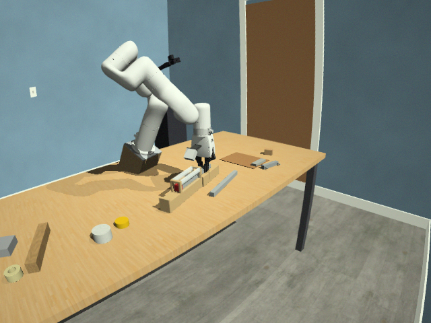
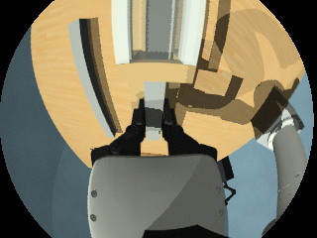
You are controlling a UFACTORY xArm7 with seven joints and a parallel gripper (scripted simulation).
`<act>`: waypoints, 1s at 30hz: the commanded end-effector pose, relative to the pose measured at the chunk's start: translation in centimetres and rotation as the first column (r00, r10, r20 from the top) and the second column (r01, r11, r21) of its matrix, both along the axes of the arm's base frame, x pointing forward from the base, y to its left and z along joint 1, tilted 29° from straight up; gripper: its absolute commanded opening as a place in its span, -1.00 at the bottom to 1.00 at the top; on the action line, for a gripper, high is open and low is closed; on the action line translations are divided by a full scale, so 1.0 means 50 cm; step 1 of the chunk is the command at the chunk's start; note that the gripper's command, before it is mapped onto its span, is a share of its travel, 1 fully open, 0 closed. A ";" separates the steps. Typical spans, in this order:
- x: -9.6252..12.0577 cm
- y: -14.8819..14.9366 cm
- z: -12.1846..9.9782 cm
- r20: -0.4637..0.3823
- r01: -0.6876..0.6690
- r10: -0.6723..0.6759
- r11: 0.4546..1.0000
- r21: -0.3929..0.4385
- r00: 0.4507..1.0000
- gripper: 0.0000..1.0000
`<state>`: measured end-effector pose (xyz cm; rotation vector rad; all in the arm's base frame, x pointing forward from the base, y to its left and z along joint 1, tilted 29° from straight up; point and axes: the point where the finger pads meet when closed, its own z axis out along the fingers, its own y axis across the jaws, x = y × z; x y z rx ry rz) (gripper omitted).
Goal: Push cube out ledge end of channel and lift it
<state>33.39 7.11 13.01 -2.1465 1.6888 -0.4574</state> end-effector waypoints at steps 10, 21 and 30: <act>0.013 -0.053 0.004 0.001 -0.001 0.001 1.000 0.001 1.000 -1.00; 0.017 -0.069 0.004 0.001 -0.001 0.001 1.000 0.001 1.000 -1.00; 0.018 -0.072 0.004 0.001 -0.001 0.001 1.000 0.001 1.000 -1.00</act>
